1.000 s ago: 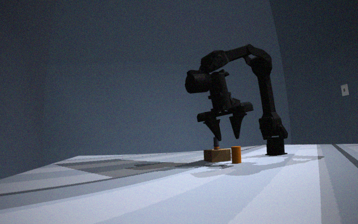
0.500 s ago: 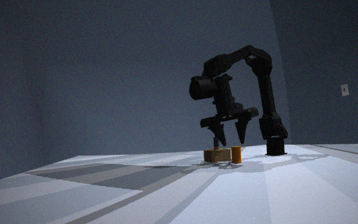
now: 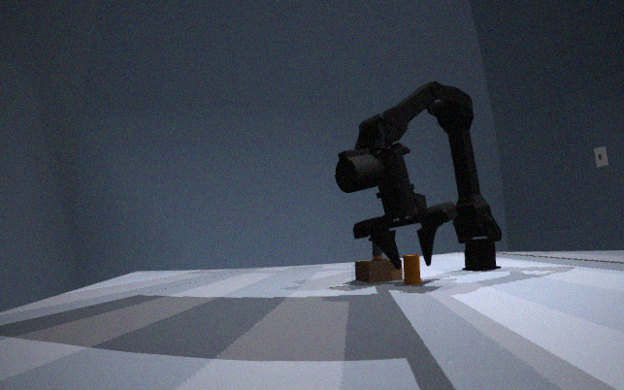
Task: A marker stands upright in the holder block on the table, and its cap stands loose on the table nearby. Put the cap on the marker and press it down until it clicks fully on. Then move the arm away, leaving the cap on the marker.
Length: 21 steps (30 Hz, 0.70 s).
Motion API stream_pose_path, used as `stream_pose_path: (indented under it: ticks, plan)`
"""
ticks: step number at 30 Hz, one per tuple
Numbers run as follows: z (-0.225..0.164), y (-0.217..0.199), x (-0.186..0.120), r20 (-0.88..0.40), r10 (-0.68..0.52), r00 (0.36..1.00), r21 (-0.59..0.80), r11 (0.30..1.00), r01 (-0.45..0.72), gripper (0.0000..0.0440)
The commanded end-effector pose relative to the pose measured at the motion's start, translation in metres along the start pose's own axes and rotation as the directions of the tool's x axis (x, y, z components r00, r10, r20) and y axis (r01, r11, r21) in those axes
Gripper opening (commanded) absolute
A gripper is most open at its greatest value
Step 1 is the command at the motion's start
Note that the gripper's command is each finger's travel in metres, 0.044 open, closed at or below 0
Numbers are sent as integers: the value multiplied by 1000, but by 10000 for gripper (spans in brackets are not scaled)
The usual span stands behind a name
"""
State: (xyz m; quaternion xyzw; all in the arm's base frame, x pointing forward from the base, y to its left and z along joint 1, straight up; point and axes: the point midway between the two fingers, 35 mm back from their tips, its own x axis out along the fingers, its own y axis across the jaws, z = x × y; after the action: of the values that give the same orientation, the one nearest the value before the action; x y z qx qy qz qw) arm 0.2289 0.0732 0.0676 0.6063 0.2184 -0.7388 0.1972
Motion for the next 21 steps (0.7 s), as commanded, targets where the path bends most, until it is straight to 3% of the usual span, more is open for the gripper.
stream_pose_path:
  ticks: [1,7,12,21]
  plan:
    - [2,-1,7,8,4,1000,-23,1000,-4,270]
    - [1,0,12,4,20,1000,-51,998,-20,221]
    - [2,0,6,-11,38,999,-69,997,-38,89]
    - [-3,7,-24,-75,72,995,-71,994,-77,56]
